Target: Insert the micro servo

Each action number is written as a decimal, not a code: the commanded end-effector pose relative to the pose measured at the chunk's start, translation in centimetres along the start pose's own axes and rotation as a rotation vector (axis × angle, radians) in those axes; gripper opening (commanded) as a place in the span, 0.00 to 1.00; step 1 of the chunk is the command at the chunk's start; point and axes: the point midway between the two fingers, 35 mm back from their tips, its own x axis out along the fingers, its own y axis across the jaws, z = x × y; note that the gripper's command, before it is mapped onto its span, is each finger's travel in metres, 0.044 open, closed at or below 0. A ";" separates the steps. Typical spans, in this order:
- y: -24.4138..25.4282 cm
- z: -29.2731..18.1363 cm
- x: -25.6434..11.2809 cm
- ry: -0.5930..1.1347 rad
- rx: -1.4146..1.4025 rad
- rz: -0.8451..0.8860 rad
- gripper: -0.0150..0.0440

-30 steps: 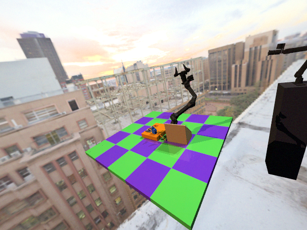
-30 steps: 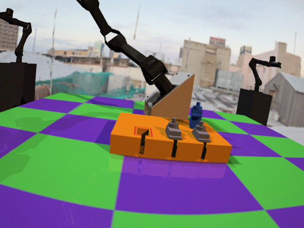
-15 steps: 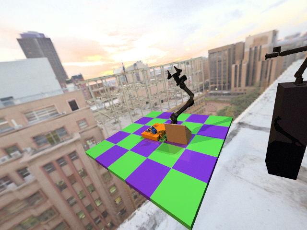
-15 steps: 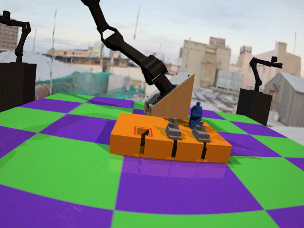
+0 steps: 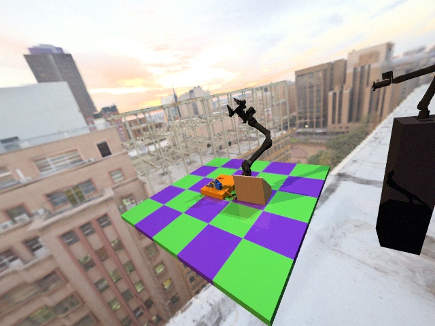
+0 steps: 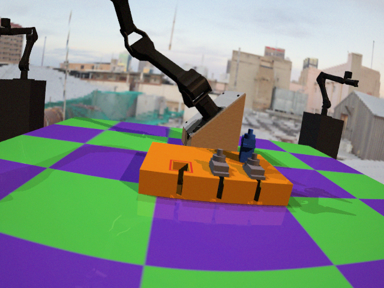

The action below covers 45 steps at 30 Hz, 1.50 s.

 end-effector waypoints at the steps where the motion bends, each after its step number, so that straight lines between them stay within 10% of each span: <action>1: -2.1 -1.9 0.9 0.044 -0.014 -0.052 1.00; 45: -18.3 -22.7 2.5 0.693 -0.396 -0.387 1.00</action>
